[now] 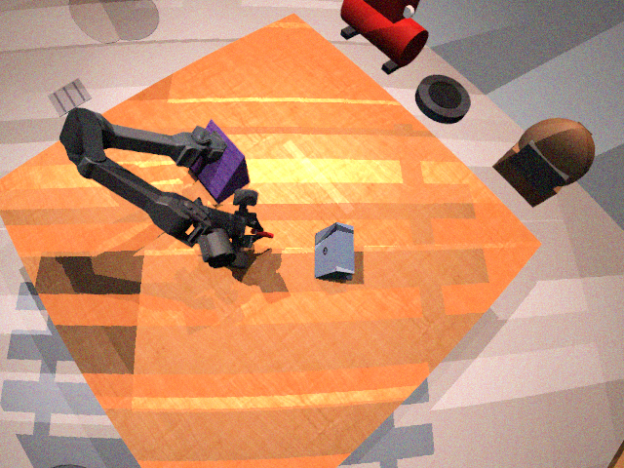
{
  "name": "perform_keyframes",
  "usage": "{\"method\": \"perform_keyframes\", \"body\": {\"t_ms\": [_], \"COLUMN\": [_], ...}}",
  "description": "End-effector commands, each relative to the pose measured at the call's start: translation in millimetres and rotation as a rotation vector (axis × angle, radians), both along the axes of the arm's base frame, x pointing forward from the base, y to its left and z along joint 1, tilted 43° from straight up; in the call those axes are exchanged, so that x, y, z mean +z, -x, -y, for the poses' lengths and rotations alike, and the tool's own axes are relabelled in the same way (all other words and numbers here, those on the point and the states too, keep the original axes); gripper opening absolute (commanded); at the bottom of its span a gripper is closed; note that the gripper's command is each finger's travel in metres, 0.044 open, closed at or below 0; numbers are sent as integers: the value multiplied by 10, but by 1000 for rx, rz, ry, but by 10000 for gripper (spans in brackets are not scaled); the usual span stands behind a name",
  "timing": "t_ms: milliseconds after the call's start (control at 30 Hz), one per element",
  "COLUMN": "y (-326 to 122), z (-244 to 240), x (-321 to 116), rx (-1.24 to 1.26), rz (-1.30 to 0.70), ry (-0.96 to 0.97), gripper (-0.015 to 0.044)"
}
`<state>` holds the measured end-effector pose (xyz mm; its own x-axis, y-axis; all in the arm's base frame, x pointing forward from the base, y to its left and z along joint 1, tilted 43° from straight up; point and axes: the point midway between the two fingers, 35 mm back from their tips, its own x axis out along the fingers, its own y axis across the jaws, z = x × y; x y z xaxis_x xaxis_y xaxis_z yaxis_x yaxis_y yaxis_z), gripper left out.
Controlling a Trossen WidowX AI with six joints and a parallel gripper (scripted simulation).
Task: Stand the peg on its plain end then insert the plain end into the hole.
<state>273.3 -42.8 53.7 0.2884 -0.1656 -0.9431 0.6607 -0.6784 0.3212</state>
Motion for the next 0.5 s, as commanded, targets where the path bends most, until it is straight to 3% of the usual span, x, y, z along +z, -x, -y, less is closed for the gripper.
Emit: {"method": "perform_keyframes", "body": {"t_ms": [0,467], "y": [-31,-173], "z": [-23,-84], "x": [-24,-70], "rx": [28,136], "rz": [17,109], "ry": [-24,-103], "gripper": [0,0]}}
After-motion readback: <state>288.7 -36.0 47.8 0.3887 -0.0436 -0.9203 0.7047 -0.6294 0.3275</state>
